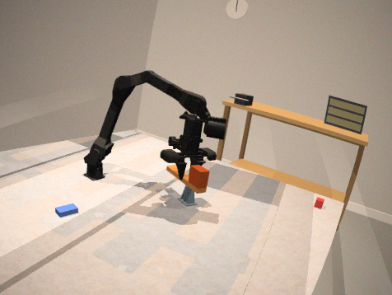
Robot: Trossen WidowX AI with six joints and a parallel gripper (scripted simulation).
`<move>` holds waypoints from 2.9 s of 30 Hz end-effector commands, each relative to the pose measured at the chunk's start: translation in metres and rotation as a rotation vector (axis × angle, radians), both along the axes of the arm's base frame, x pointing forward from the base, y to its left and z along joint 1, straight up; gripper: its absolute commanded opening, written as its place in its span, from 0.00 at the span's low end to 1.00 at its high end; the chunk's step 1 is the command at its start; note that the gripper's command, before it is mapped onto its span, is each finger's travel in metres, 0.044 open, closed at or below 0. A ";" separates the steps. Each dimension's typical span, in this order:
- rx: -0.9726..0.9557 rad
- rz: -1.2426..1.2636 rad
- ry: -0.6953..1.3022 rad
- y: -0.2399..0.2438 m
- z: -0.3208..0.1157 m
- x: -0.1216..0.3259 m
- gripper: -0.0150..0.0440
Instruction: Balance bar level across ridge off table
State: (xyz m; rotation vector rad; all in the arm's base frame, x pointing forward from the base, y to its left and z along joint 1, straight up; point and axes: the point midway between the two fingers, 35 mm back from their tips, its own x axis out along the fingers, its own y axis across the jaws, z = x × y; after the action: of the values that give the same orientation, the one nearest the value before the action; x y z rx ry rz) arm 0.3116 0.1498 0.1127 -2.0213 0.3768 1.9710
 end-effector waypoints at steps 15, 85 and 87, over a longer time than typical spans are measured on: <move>0.000 0.000 0.000 0.000 0.000 0.000 0.25; 0.000 0.000 0.000 0.000 0.000 0.000 0.57; 0.000 0.000 0.000 0.000 0.000 0.000 0.66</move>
State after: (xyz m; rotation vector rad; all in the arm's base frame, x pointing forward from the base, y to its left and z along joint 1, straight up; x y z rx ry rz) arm 0.3116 0.1498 0.1126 -2.0210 0.3772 1.9714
